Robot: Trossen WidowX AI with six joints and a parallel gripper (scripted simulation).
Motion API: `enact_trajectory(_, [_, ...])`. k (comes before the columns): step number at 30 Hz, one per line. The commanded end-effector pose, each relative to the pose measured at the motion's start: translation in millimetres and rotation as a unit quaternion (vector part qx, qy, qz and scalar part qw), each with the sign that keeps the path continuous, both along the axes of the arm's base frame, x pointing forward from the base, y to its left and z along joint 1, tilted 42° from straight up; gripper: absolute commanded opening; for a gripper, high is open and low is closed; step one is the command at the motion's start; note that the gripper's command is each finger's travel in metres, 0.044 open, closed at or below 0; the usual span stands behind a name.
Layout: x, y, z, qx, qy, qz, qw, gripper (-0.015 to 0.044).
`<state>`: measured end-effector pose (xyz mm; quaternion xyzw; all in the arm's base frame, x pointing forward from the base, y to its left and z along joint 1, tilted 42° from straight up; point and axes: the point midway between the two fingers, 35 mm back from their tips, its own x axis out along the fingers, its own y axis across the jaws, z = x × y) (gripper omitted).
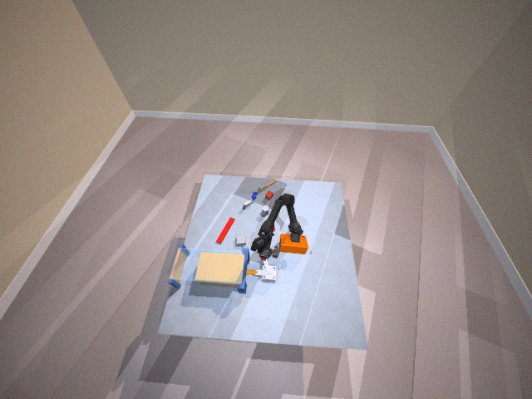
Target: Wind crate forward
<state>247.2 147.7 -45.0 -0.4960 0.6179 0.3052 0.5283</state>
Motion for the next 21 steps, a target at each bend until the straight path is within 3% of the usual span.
enact_trajectory(1, [9.9, -0.6, -4.4, -0.004, -0.006, 0.000, 1.000, 0.0000])
enact_trajectory(4, [3.5, 0.7, -1.0, 0.000, 0.000, 0.000, 1.000, 0.0000])
enact_trajectory(21, [3.9, 0.8, -1.2, 0.000, 0.000, 0.000, 1.000, 0.0440])
